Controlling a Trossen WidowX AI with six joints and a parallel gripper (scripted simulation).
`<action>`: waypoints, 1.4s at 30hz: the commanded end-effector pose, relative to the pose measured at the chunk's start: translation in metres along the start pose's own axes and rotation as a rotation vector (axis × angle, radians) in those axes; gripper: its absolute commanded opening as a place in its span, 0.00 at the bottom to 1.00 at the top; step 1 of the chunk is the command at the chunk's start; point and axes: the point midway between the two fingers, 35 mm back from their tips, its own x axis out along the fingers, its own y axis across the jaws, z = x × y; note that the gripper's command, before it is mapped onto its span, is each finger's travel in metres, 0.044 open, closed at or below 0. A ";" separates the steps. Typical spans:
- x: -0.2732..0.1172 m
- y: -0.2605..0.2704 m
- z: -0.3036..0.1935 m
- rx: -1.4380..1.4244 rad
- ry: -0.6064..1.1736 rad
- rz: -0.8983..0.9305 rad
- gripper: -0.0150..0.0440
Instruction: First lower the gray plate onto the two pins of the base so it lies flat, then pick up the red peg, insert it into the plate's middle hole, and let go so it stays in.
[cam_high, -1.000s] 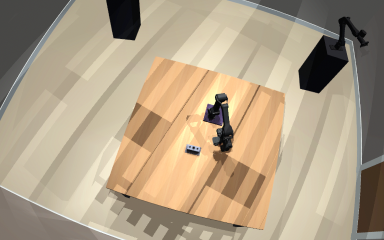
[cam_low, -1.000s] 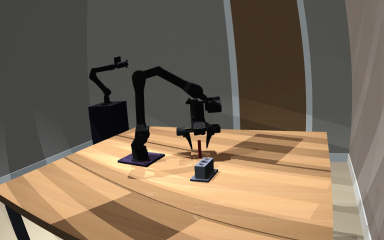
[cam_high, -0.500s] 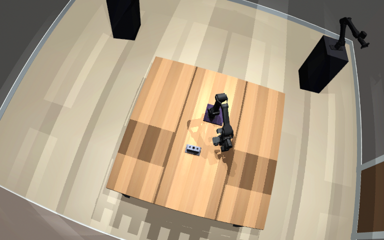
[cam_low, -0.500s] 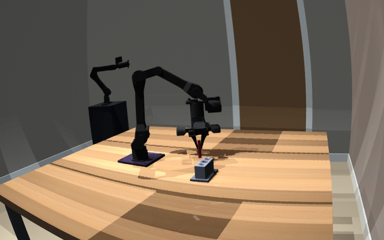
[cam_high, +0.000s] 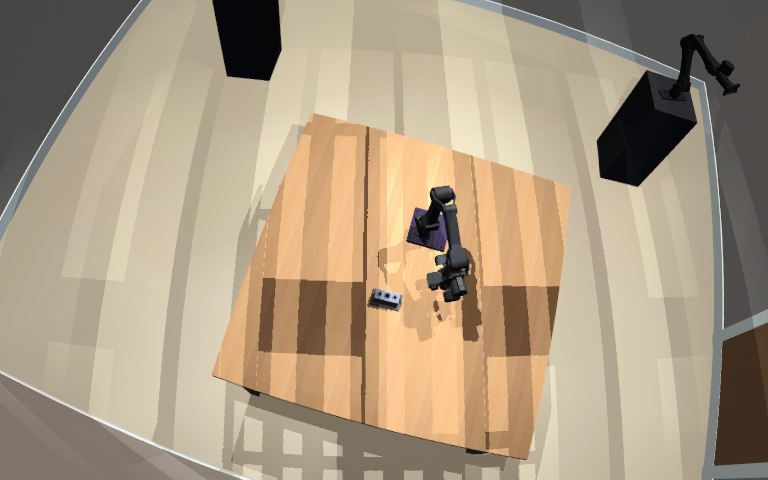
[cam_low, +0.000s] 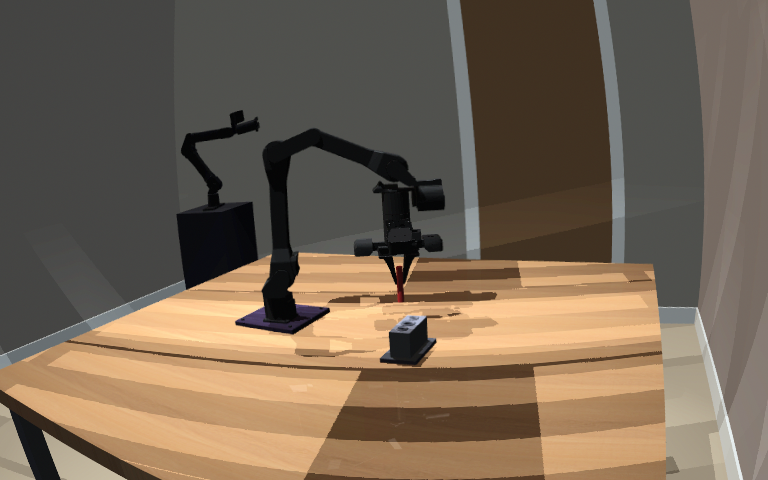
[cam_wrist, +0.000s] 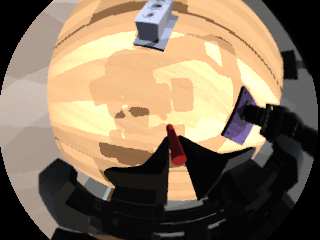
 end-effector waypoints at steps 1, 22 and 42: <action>-0.013 0.002 0.000 0.003 0.003 0.008 0.25; -0.040 0.009 0.018 0.005 -0.001 0.007 0.25; -0.041 0.021 0.073 0.026 0.001 0.025 0.25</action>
